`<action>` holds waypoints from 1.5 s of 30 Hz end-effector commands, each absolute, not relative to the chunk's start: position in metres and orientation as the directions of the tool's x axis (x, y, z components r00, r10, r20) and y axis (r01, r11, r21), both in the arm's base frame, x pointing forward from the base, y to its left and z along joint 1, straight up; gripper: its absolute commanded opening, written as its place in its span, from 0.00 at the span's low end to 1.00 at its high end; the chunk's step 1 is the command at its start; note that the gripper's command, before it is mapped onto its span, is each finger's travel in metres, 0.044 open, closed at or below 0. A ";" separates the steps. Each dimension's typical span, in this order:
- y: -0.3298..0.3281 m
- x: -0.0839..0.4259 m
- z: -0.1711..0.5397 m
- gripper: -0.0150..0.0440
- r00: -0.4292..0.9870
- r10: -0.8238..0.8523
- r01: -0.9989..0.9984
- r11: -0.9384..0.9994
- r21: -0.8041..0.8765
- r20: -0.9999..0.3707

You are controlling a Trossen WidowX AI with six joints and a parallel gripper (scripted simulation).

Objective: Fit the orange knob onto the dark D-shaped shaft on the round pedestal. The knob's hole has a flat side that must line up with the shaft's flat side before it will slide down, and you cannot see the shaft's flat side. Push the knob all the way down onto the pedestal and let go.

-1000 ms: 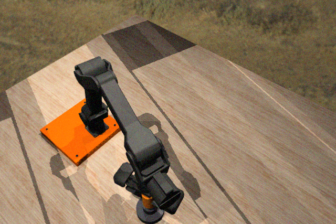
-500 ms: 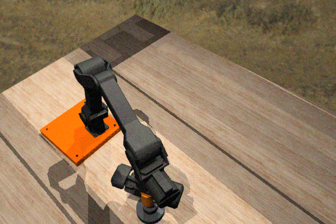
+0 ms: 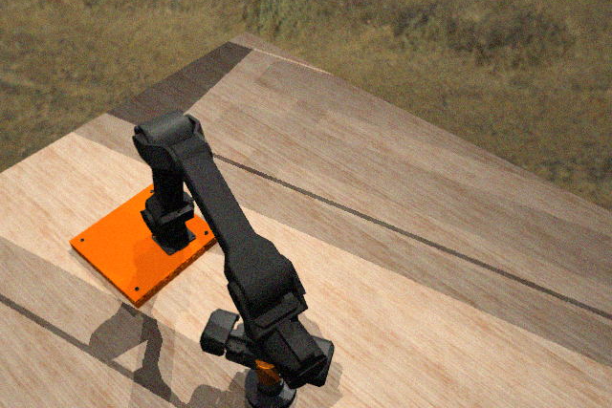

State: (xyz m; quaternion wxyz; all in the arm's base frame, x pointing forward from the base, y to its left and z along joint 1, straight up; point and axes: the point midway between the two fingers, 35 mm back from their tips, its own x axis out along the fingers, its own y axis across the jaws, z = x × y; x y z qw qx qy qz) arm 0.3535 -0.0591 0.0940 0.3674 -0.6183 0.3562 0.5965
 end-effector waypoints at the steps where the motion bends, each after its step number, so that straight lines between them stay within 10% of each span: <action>1: -0.059 0.356 0.093 0.25 0.042 0.000 -0.877 -0.480 -0.037 -0.999; 45: -0.058 0.351 0.095 0.25 0.042 0.000 -0.758 -0.652 -0.032 -0.999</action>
